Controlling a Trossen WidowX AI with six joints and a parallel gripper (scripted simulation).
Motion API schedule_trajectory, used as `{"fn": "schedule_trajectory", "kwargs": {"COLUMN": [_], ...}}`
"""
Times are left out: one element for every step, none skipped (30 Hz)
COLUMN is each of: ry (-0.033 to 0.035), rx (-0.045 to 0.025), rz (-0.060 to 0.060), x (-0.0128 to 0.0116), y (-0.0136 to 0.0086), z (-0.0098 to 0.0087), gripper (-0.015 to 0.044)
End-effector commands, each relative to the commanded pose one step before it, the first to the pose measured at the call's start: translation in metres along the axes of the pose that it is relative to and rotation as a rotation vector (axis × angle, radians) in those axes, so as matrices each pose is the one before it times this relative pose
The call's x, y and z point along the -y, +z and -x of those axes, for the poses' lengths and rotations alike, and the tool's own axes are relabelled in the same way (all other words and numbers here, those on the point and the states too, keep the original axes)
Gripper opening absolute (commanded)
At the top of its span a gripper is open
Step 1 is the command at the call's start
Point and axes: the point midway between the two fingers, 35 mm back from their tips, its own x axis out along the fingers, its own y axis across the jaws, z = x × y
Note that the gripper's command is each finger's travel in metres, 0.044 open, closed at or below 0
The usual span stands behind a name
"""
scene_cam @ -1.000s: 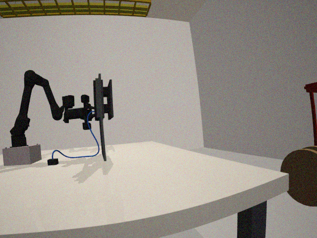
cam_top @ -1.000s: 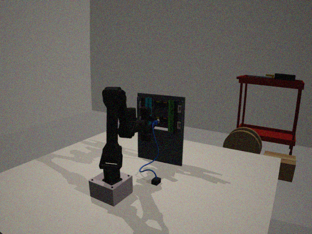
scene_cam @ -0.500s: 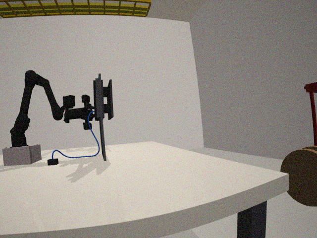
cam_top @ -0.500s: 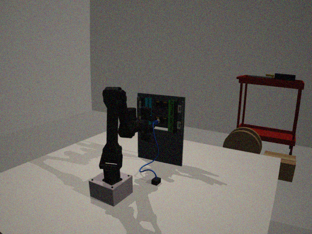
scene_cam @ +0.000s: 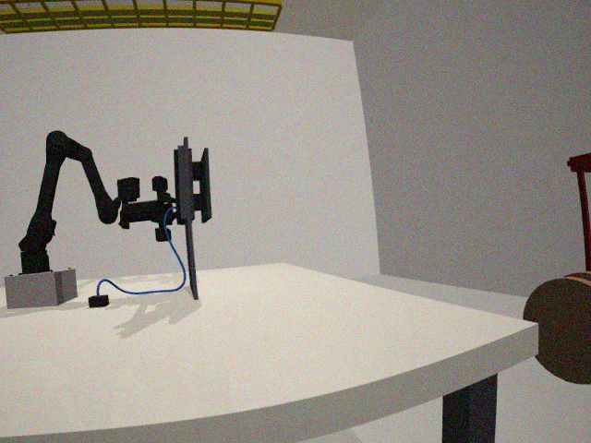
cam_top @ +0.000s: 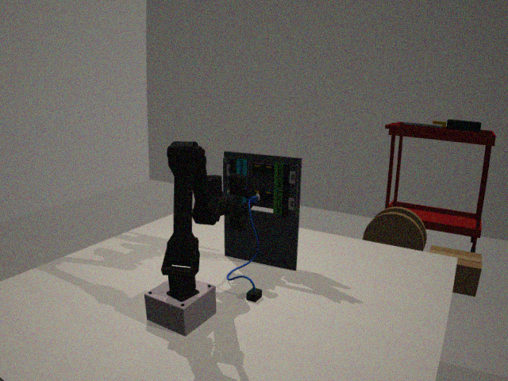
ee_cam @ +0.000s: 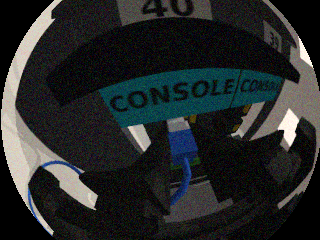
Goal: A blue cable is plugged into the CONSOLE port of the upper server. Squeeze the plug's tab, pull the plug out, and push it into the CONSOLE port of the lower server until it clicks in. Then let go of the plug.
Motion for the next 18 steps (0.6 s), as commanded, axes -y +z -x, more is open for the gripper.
{"fn": "schedule_trajectory", "kwargs": {"ry": [0.00001,0.0,0.0,0.0,0.0,0.0,0.0,0.0,0.0,0.00004,0.00011,0.00011,0.00005,0.0,0.00001,0.00002,0.00002,0.00004], "rx": [0.0006,0.0,0.0,0.0,0.0,0.0,0.0,0.0,0.0,-0.00013,-0.0004,-0.00038,-0.00016,0.0,0.0,0.0,0.0,0.0], "rz": [0.0,0.0,0.0,0.0,0.0,0.0,0.0,0.0,0.0,0.0,0.0,0.0,0.0,0.0,0.0,0.0,0.0,0.0], "x": [0.00001,0.0,0.0,0.0,0.0,0.0,0.0,0.0,0.0,-0.00001,-0.00002,0.00038,0.00015,0.0008,0.00143,0.0012,0.00083,0.00091], "y": [0.00003,0.0,0.0,0.0,0.0,0.0,0.0,0.0,0.0,-0.0002,-0.00059,-0.0006,-0.00025,-0.00009,-0.00016,-0.00007,-0.00005,-0.00001], "z": [-0.00002,0.0,0.0,0.0,0.0,0.0,0.0,0.0,0.0,0.00046,0.00138,0.00147,0.0006,0.0002,0.00037,0.00047,0.00033,0.00071], "gripper": [0.0184,0.021,0.0236,0.0263,0.0289,0.0315,0.0341,0.0368,0.0394,0.042,0.044,0.044,0.044,0.044,0.044,0.044,0.044,0.044]}}
